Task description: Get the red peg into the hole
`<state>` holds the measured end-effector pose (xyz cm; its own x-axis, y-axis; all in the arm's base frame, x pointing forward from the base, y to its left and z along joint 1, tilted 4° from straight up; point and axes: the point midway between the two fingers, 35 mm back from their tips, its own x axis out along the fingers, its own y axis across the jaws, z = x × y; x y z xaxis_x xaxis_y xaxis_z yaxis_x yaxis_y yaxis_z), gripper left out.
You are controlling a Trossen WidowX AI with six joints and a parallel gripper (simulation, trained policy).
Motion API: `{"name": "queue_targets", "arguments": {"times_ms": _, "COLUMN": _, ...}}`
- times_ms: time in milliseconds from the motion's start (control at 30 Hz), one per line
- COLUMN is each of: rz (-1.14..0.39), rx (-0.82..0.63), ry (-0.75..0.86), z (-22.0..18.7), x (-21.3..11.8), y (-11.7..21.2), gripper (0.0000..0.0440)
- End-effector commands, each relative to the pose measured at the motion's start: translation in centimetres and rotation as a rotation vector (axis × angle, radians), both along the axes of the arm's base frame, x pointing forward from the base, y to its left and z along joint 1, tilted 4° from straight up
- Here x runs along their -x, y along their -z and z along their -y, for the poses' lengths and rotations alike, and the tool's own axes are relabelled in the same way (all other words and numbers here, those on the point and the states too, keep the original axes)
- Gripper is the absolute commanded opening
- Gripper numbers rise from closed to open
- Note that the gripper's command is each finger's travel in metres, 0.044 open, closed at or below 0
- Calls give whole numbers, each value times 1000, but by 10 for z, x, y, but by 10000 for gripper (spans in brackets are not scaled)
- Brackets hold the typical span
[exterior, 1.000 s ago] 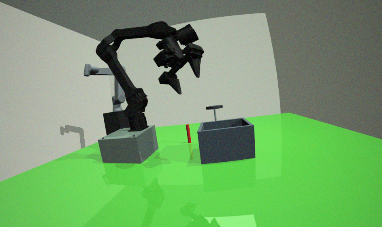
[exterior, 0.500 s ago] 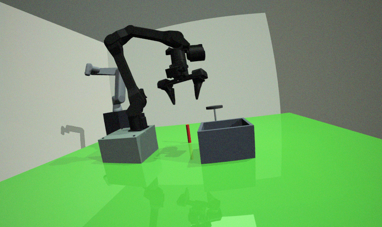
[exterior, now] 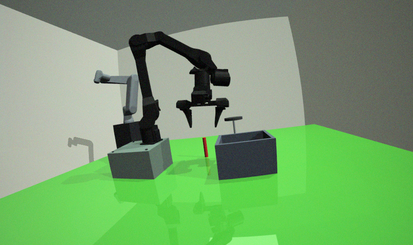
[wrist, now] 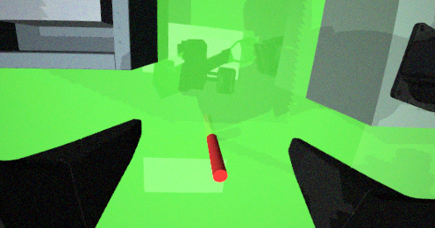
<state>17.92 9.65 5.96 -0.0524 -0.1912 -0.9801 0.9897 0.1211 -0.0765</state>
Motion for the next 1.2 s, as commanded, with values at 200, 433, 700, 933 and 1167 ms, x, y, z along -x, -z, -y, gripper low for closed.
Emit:
{"name": "queue_targets", "arguments": {"times_ms": 200, "rz": -26, "rx": -35, "ry": -57, "z": -16, "x": 2, "y": 39, "gripper": 440}}
{"name": "queue_targets", "arguments": {"times_ms": 433, "rz": -5, "rx": -71, "ry": -111, "z": -27, "x": 4, "y": 66, "gripper": 440}}
{"name": "queue_targets", "arguments": {"times_ms": 700, "rz": -5, "rx": -96, "ry": -180, "z": -35, "x": 13, "y": 87, "gripper": 408}}
{"name": "queue_targets", "arguments": {"times_ms": 933, "rz": -42, "rx": -113, "ry": -214, "z": -37, "x": 21, "y": 98, "gripper": 263}}
{"name": "queue_targets", "arguments": {"times_ms": 1167, "rz": -87, "rx": -150, "ry": -251, "z": -42, "x": 23, "y": 101, "gripper": 83}}
